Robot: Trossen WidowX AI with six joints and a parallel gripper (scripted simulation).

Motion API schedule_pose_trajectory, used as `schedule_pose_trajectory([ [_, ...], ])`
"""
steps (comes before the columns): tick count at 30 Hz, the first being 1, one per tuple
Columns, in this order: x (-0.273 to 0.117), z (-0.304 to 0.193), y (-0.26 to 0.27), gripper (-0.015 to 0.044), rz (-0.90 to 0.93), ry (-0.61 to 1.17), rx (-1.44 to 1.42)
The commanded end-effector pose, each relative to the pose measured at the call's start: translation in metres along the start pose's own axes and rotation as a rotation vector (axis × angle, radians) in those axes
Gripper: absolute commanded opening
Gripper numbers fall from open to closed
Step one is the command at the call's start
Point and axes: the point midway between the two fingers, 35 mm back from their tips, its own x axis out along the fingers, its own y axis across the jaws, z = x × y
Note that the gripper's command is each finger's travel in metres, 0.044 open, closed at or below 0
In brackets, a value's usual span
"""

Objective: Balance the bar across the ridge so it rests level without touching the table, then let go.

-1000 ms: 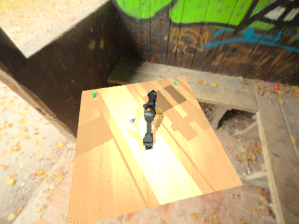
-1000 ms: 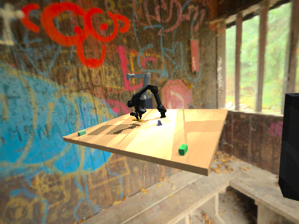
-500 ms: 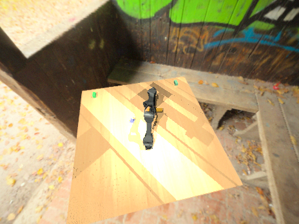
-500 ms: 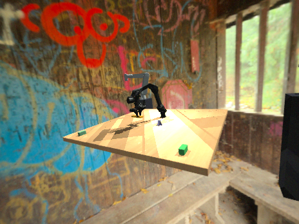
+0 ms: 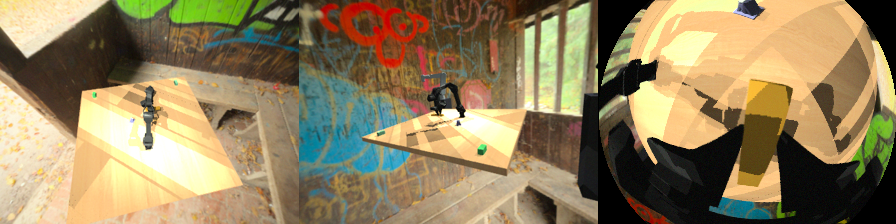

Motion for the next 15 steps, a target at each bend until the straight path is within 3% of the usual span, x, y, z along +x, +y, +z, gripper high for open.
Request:
schedule_pose_trajectory([
  [1,-0.002,0.016,-0.001,0.0000,-0.003,-0.004,-0.079],
  [15,-0.003,0.072,0.000,0.0000,-0.005,-0.009,-0.350],
])
